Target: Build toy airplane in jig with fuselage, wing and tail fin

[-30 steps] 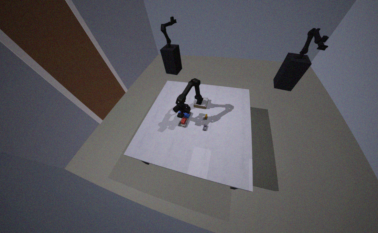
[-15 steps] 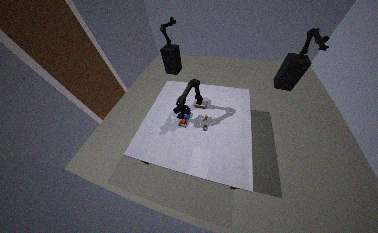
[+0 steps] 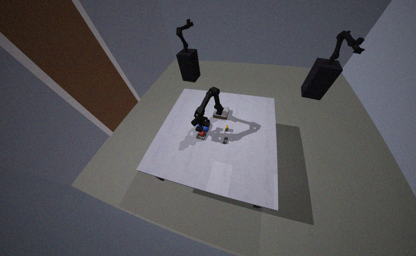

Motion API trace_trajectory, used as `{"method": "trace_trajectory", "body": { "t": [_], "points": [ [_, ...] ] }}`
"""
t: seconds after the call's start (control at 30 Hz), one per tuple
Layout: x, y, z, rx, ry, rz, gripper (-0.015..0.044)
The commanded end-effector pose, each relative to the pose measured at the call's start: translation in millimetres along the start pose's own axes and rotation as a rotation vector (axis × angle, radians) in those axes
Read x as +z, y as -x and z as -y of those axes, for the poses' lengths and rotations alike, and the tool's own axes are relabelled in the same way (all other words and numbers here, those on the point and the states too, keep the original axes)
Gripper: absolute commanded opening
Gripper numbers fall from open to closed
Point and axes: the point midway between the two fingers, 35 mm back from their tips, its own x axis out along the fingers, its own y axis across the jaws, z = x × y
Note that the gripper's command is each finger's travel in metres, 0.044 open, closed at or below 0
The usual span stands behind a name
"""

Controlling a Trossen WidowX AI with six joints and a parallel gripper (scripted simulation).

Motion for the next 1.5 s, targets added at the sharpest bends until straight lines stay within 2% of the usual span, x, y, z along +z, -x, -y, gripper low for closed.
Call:
{"method": "trace_trajectory", "body": {
  "t": [0.0,0.13,0.3,0.83,1.03,1.27,1.47],
  "points": [
    [0.0,0.0,0.0,0.000,0.000,0.000,0.0188],
    [0.0,0.0,0.0,0.000,0.000,0.000,0.0161],
    [0.0,0.0,0.0,0.000,0.000,0.000,0.0030],
    [0.0,0.0,0.0,0.000,0.000,0.000,0.0440],
    [-0.1,2.2,0.4,0.000,0.000,0.000,0.0440],
    [-0.1,82.3,1.0,0.005,0.004,-0.001,0.0440],
    [-0.3,84.6,3.1,0.005,0.004,-0.001,0.0440]
  ]
}}
